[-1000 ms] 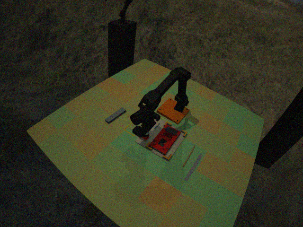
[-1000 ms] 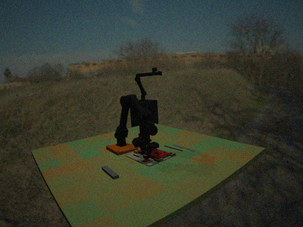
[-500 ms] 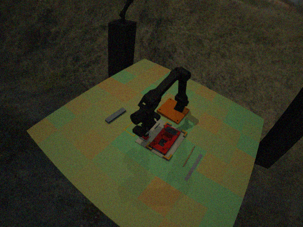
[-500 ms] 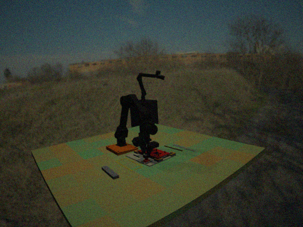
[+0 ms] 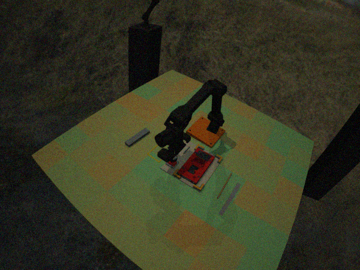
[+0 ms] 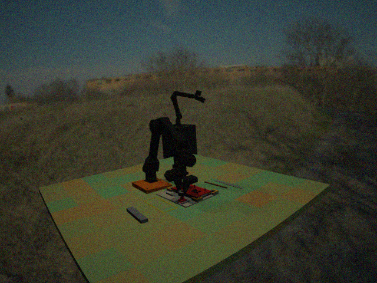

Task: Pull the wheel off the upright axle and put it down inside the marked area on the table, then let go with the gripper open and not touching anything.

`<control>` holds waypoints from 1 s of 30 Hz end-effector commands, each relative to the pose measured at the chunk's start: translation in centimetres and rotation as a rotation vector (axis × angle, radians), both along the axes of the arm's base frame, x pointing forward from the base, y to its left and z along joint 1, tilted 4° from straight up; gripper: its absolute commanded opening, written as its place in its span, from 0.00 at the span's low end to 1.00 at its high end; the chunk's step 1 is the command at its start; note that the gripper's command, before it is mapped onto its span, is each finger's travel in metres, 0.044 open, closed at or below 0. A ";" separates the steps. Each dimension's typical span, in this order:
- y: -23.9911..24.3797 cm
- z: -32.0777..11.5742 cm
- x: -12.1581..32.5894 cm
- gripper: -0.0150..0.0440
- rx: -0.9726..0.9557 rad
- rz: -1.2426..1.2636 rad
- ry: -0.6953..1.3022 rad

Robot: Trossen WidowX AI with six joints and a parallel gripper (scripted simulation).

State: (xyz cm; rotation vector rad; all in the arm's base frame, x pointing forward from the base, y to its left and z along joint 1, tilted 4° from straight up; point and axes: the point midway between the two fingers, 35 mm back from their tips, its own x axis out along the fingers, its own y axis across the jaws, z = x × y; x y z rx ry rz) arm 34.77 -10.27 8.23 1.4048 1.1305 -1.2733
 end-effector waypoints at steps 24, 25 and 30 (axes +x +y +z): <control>-0.1 1.1 0.0 0.25 -0.005 -0.002 -0.003; -0.1 1.1 0.0 0.25 -0.005 -0.002 -0.003; -0.1 1.3 0.0 0.25 -0.005 -0.002 -0.003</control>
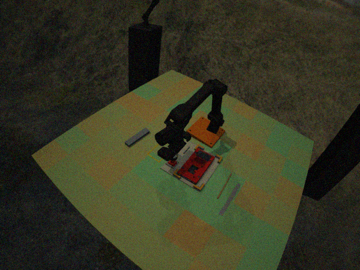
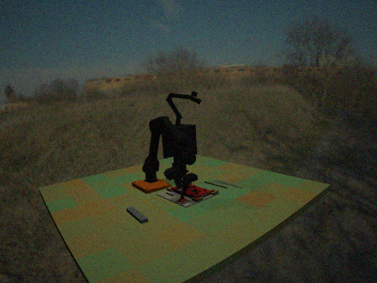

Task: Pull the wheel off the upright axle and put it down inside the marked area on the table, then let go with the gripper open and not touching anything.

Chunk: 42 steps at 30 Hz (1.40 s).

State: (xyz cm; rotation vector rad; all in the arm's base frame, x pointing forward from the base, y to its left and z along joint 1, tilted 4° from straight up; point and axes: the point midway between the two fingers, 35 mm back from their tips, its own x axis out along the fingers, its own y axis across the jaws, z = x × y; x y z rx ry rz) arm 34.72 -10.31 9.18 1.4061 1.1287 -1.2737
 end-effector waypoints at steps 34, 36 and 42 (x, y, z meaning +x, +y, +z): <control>-0.1 1.7 -0.1 0.25 -0.007 -0.002 -0.004; -0.1 2.3 -0.1 0.25 -0.007 -0.002 -0.004; -0.1 4.6 -0.3 0.25 -0.007 -0.002 -0.004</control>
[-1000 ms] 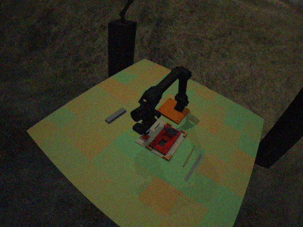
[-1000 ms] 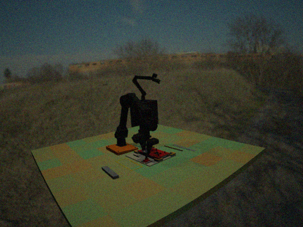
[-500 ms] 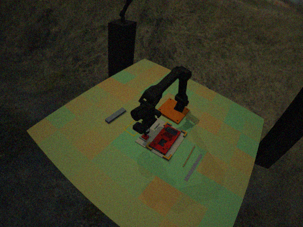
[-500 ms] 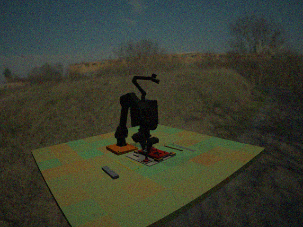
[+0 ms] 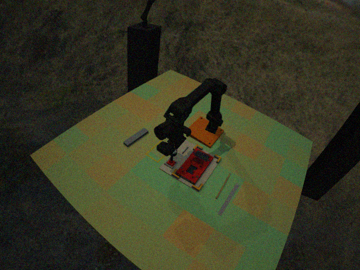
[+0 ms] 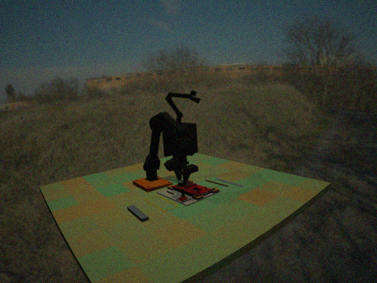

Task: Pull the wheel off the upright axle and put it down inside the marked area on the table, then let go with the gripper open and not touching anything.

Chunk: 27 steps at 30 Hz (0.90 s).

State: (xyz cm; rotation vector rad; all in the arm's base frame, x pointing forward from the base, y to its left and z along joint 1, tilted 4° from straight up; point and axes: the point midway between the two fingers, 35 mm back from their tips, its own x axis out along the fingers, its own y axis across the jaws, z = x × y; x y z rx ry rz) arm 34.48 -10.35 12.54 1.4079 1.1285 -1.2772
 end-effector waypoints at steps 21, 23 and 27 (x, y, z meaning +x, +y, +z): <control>-7.3 0.6 -5.8 0.25 -0.013 0.001 -0.001; -8.0 0.6 -6.6 0.25 -0.014 0.001 0.000; -8.9 0.6 -7.6 0.25 -0.015 0.001 0.001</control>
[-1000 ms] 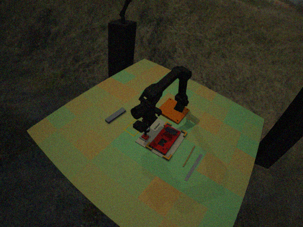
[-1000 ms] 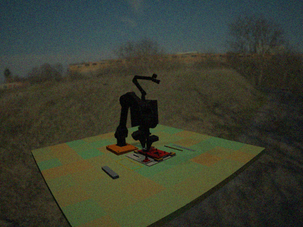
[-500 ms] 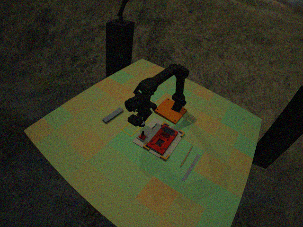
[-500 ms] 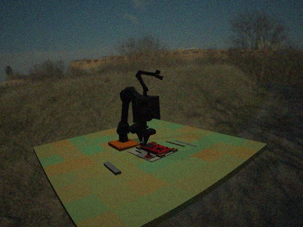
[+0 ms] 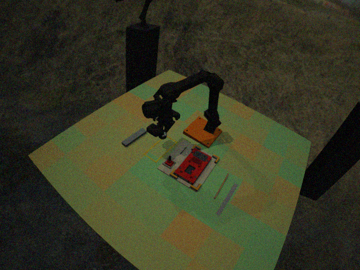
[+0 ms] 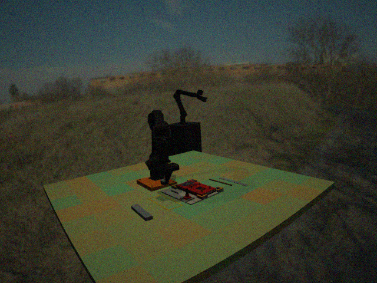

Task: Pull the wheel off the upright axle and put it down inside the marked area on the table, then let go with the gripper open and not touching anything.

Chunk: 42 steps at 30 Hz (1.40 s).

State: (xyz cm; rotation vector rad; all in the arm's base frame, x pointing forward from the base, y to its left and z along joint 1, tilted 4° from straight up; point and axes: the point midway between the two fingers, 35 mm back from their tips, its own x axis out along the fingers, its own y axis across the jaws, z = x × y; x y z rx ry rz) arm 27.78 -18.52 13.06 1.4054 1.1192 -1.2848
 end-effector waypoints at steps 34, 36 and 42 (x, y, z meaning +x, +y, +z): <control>-0.2 -10.4 -0.3 0.25 -0.006 0.007 0.000; -0.2 -10.0 -0.3 0.34 -0.002 0.011 -0.001; -0.2 -10.0 -0.3 0.61 -0.002 0.011 -0.001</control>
